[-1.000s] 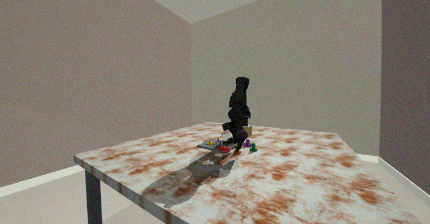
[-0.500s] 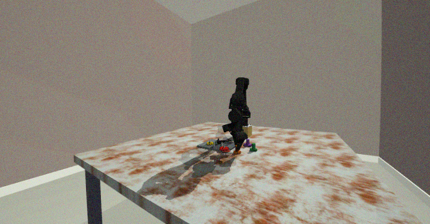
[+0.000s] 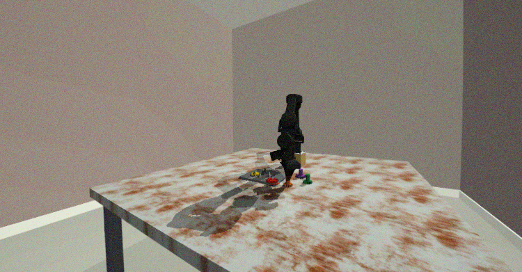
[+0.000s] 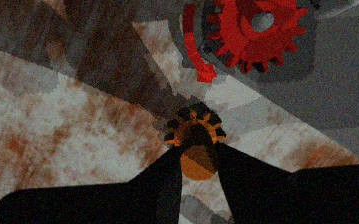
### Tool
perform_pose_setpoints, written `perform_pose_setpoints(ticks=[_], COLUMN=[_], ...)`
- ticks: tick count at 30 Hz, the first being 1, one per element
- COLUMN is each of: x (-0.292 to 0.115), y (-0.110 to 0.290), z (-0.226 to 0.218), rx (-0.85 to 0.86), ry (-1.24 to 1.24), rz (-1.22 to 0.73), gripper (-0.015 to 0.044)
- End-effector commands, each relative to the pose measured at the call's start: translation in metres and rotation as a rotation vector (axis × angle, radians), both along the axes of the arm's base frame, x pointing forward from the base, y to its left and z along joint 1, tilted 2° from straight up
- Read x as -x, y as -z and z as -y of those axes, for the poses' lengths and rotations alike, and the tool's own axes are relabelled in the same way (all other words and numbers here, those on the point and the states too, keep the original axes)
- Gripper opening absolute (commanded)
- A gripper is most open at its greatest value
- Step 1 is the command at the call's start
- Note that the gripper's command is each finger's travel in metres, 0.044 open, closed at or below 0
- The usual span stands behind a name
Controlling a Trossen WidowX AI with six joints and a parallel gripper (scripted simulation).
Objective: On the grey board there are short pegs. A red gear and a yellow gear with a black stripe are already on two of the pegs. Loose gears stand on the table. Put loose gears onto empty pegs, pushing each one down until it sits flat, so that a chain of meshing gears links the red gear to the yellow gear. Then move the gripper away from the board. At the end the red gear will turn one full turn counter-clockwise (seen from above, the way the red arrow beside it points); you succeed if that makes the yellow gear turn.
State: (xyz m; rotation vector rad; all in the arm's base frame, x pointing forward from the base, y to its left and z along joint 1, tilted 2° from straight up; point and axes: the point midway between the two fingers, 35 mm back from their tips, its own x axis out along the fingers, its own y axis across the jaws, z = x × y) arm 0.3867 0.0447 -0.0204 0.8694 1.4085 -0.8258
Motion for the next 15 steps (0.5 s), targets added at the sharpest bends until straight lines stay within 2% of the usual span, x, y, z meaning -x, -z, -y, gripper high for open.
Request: perform_pose_setpoints(ticks=[1, 15], x=[-0.001, -0.009], y=[0.0, -0.033], z=[0.0, 0.006], rx=[-0.002, 0.001], ry=[-0.002, -0.025], rz=[0.003, 0.016], gripper=[0.0, 0.0])
